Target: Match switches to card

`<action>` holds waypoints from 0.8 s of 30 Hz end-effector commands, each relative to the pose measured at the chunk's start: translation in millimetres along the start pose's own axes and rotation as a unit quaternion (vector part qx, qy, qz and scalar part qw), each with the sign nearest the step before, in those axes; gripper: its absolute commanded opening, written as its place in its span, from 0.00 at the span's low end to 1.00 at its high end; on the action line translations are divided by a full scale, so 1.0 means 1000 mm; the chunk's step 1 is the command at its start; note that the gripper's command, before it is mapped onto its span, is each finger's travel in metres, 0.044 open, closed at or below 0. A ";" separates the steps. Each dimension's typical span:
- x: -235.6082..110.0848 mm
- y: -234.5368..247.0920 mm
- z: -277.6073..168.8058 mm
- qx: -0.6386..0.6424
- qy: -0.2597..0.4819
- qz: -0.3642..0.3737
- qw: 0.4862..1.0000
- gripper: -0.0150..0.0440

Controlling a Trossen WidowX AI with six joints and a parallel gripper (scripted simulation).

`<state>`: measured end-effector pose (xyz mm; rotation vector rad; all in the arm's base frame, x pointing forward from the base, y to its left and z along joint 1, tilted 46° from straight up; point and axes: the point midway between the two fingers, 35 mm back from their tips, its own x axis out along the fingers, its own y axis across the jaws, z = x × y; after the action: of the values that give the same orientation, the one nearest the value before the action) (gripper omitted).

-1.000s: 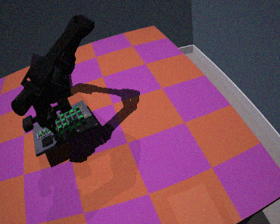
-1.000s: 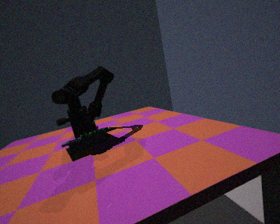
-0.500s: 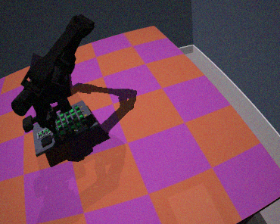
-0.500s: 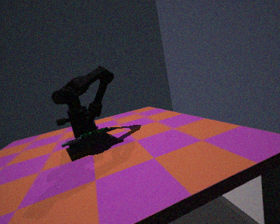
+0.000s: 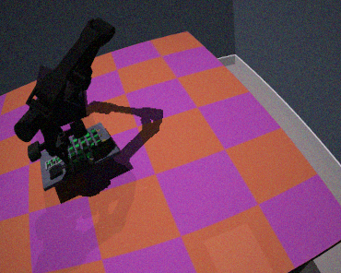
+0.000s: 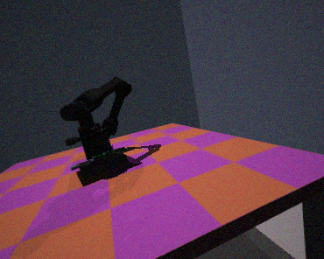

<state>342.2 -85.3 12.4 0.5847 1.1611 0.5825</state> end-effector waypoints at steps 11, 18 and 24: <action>0.002 0.000 0.000 0.002 -0.001 0.002 1.000 0.25; 0.003 0.000 0.000 0.002 -0.001 0.002 1.000 0.25; 0.004 0.000 0.000 0.002 -0.001 0.002 1.000 0.25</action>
<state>343.4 -83.1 10.5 0.5851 1.1602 0.5828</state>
